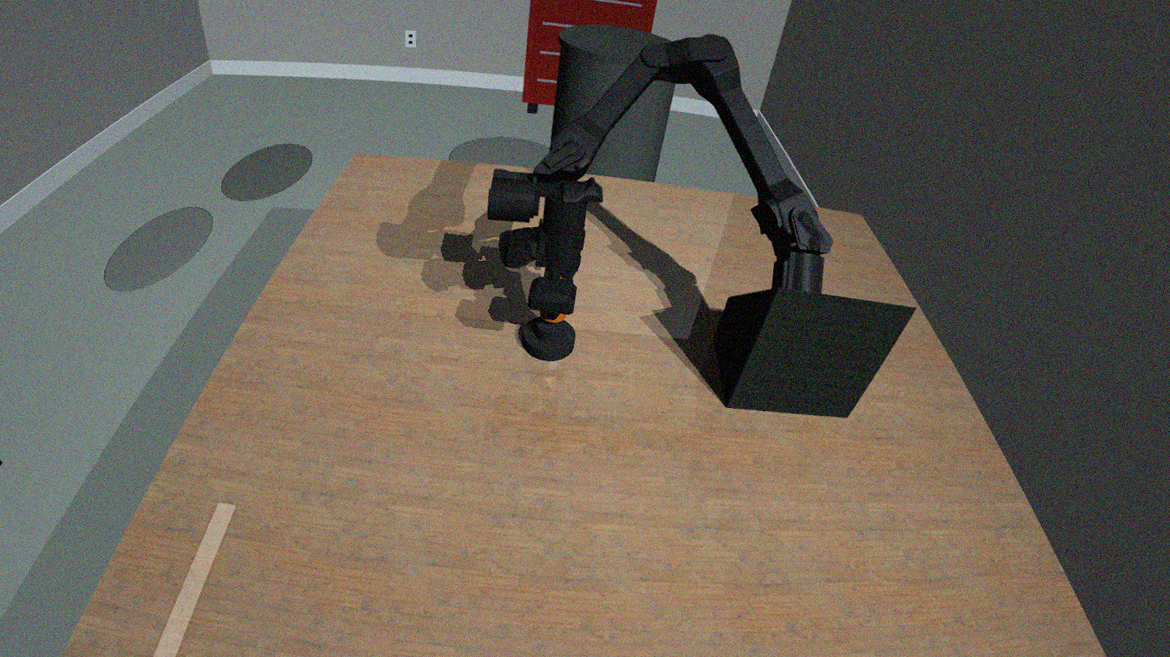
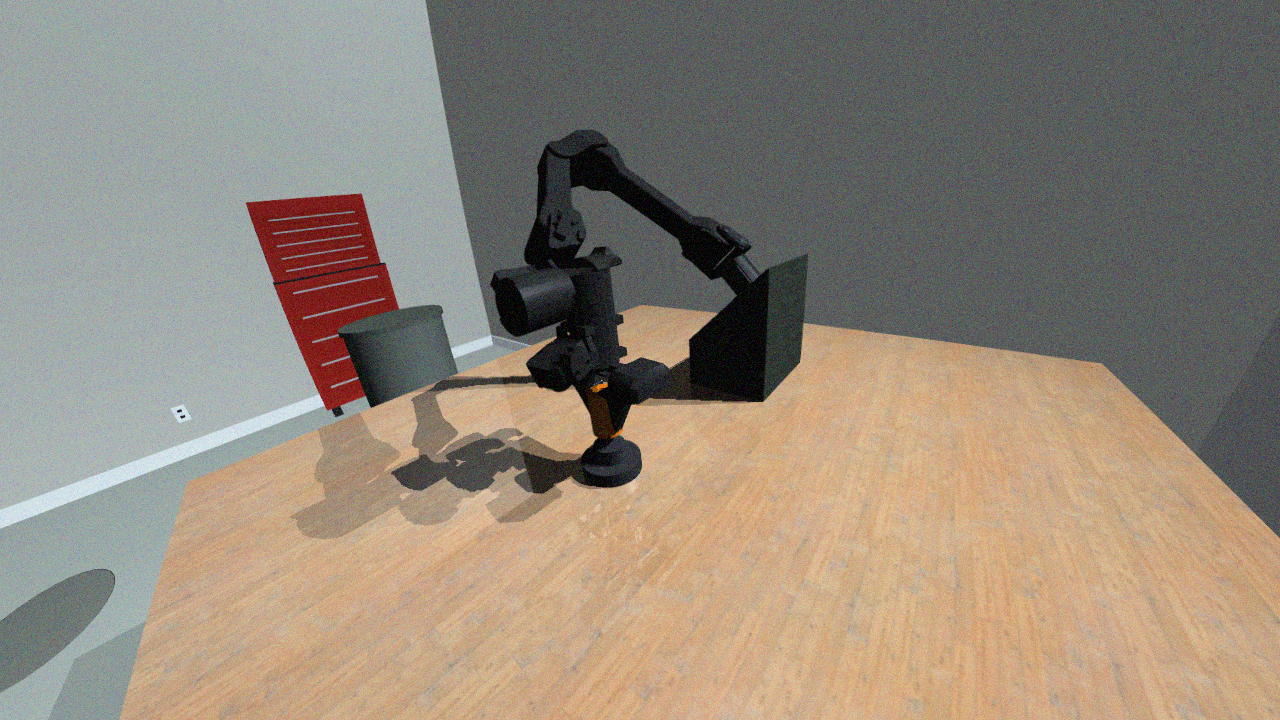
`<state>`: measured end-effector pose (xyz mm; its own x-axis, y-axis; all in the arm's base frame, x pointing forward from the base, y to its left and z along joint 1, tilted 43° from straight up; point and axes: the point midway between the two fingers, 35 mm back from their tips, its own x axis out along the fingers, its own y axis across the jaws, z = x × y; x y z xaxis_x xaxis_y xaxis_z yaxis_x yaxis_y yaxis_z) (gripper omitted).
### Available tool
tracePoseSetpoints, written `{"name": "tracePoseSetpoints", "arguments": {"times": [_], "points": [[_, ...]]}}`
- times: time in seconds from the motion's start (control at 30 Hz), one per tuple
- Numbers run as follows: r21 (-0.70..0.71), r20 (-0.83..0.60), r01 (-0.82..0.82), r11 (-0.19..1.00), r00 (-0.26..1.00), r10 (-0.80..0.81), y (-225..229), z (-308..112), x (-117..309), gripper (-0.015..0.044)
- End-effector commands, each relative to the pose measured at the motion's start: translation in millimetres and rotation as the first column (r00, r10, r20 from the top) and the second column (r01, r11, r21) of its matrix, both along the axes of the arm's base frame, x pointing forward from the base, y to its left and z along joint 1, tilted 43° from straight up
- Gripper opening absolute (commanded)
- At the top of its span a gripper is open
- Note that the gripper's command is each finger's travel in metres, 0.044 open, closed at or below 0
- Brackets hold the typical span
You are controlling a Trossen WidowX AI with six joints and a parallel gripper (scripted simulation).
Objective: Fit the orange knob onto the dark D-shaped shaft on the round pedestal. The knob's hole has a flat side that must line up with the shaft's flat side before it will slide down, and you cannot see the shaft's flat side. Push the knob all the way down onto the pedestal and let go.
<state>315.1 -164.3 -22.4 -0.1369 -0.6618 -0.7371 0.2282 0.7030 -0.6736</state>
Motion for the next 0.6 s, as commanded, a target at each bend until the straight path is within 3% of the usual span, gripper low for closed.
{"name": "tracePoseSetpoints", "arguments": {"times": [0.0,0.1,0.57], "points": [[0.01,-0.056,-0.069,0.998,0.996,0.07,1.3,2.7,1.2,0.0],[0.027,-0.11,-0.13,0.991,0.985,0.133,0.9,2.4,2.5,0.0],[0.027,-0.111,-0.13,0.991,0.985,0.133,-2.0,-1.9,0.7,0.0]]}}
